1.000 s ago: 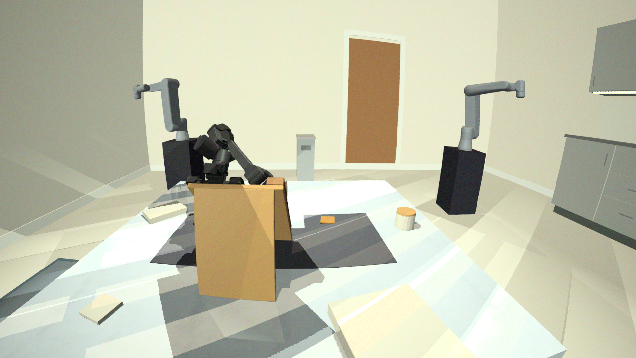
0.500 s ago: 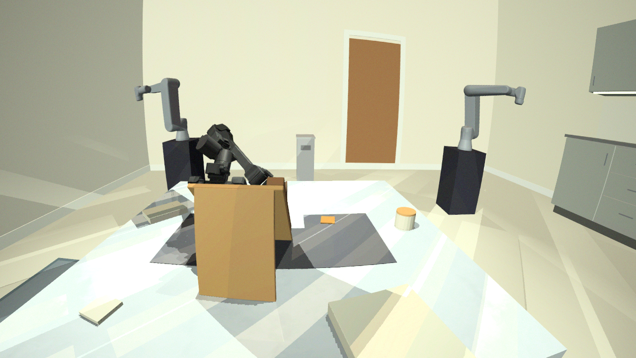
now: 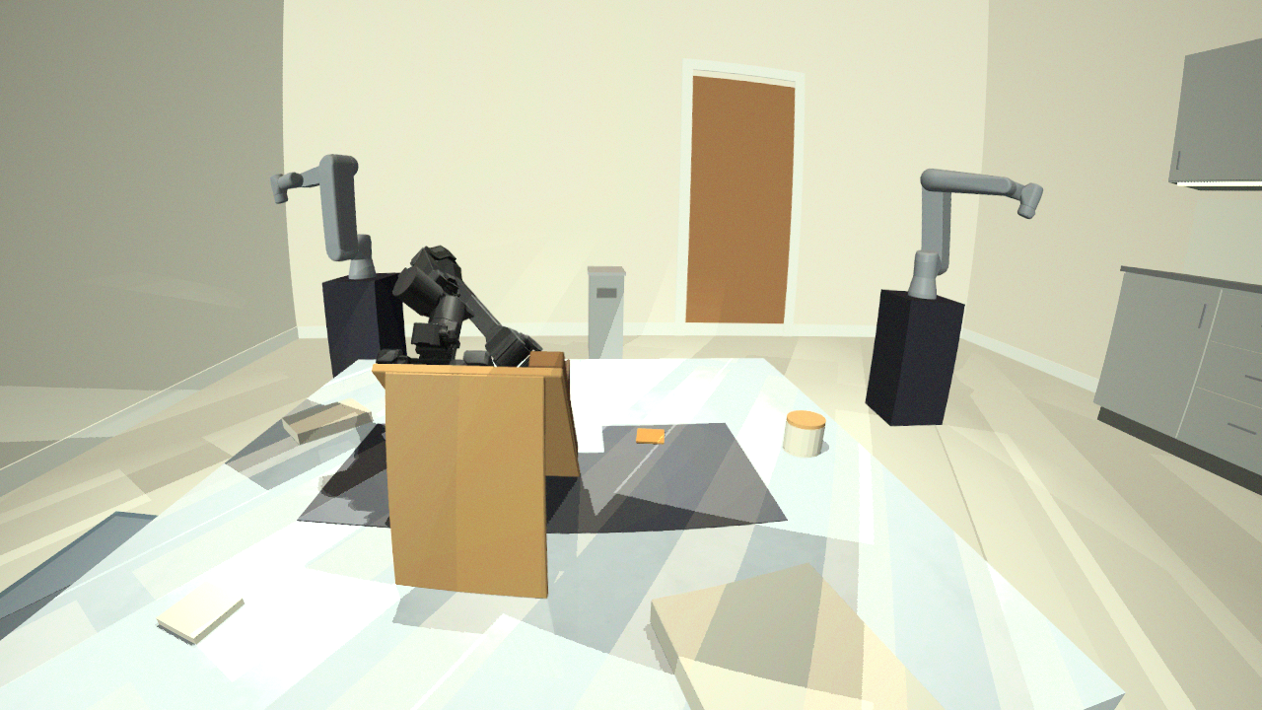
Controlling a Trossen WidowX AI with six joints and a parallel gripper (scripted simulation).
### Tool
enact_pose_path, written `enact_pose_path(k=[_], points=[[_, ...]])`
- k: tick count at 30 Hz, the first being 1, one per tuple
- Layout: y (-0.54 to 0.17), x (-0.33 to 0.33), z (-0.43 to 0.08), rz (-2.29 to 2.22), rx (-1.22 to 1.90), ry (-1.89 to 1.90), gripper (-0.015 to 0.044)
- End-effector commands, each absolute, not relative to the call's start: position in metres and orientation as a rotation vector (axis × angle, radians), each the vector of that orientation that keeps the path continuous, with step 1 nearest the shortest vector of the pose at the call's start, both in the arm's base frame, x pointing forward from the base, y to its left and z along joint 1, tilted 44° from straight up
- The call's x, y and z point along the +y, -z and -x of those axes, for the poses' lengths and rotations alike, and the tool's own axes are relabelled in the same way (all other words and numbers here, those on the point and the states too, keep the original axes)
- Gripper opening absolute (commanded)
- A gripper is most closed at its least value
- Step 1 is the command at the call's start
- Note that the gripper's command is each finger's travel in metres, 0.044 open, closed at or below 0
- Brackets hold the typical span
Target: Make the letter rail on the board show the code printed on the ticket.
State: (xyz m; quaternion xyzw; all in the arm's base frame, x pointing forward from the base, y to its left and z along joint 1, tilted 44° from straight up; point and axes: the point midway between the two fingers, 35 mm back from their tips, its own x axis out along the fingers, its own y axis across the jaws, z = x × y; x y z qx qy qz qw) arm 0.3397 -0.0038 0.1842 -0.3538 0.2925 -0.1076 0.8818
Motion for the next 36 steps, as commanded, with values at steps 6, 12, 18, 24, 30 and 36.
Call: enact_pose_path(k=[6,12,18,24,30,36], points=[[-0.18,0.0,-0.34,0.734,0.609,0.229,0.0],[-0.176,0.004,-0.34,0.734,0.609,0.229,0.0],[-0.173,0.007,-0.339,0.733,0.609,0.229,0.0],[-0.17,0.009,-0.339,0.733,0.609,0.229,0.0],[-0.172,0.009,-0.34,0.735,0.607,0.224,0.0131],[-0.173,0.011,-0.336,0.733,0.609,0.228,0.0289]])
